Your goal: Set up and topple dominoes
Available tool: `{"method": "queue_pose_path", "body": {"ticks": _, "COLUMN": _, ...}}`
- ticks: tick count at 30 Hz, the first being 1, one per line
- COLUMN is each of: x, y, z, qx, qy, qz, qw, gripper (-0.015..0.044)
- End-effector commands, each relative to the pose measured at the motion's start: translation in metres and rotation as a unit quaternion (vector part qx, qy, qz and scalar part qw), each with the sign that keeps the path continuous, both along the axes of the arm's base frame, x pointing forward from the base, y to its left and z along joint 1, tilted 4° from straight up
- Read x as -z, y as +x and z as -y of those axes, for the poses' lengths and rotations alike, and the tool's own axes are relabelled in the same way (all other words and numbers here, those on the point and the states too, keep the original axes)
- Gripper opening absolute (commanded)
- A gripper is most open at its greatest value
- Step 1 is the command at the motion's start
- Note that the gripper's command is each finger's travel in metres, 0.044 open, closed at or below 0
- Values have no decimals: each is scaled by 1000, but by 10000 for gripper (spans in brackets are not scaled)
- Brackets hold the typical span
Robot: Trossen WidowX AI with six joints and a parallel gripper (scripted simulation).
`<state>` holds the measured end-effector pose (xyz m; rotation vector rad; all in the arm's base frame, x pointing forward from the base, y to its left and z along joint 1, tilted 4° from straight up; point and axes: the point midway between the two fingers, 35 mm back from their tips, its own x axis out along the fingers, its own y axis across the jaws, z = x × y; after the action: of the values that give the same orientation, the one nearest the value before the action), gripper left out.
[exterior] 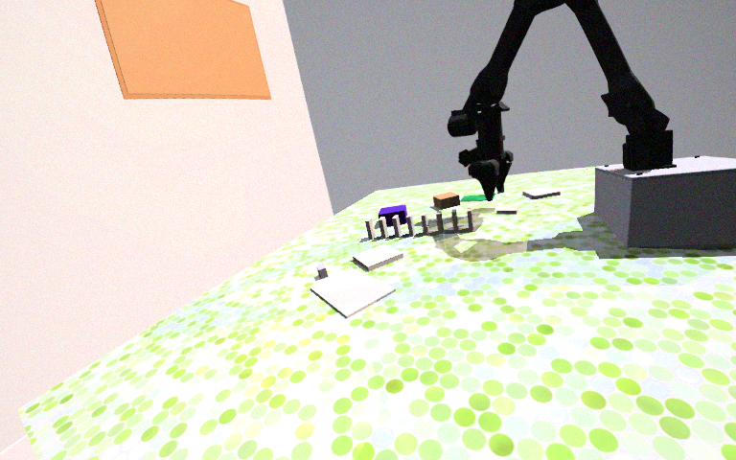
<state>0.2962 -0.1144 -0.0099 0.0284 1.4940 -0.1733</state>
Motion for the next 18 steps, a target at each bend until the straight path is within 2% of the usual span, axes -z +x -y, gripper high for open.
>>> {"method": "queue_pose_path", "body": {"ticks": 1, "x": 29, "y": -8, "z": 0, "qx": 0, "qy": 7, "qz": -14, "qw": 1000, "gripper": 440}}
{"method": "queue_pose_path", "body": {"ticks": 18, "x": 44, "y": -10, "z": 0, "qx": 0, "qy": 7, "qz": -14, "qw": 1000, "gripper": 440}}
